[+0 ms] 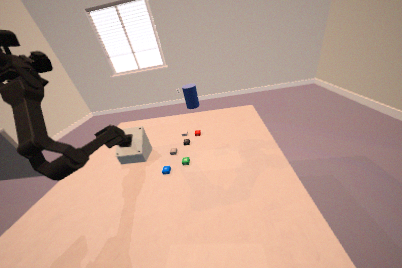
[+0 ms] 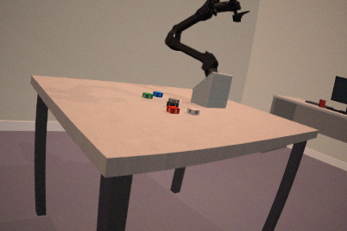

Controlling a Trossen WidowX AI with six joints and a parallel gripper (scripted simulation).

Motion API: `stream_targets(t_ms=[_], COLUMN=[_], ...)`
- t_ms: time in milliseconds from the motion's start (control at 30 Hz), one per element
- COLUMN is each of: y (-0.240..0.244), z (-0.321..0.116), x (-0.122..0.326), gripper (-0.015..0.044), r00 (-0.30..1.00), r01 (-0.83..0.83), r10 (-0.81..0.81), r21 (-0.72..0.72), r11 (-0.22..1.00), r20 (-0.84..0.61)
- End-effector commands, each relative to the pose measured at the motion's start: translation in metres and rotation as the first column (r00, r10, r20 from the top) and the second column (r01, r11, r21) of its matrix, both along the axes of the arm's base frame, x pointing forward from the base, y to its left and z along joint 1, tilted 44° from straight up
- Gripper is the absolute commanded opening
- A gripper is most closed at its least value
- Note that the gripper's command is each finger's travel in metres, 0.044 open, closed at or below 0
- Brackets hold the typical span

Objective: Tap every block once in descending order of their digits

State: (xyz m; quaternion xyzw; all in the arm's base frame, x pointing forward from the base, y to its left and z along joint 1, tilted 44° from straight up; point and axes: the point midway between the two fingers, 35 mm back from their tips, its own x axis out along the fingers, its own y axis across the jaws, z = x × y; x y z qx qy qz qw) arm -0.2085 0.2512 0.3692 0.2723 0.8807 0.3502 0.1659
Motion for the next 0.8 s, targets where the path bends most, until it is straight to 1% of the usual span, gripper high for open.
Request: stream_targets(t_ms=[0,100,200,300,433,500,600,667,767], y=[0.001,0.015,0.042,0.072,0.088,0.089,0.078,0.065,0.035], z=[-0.001,-0.011,-0.032,-0.064,-0.101,-0.119,-0.145,-0.161,-0.183], x=[0.001,0.015,0.046,0.101,0.172,0.210,0.265,0.301,0.350], gripper=[0.0400,0.0400,0.0400,0.0400,0.0400,0.0400,0.0400,0.0400,0.0400], r00=[1.000,0.995,0.962,0.857,0.672,0.563,0.400,0.298,0.171], r01=[0.005,0.069,0.197,0.365,0.516,0.576,0.648,0.688,0.739], r10=[-0.005,-0.071,-0.201,-0.363,-0.467,-0.477,-0.436,-0.371,-0.225], r21=[0.002,0.029,0.043,0.067,0.089,0.094,0.088,0.072,0.027], r11=[1.000,0.997,0.980,0.928,0.852,0.812,0.757,0.722,0.673], r20=[0.005,0.071,0.184,0.366,0.575,0.675,0.806,0.879,0.959])
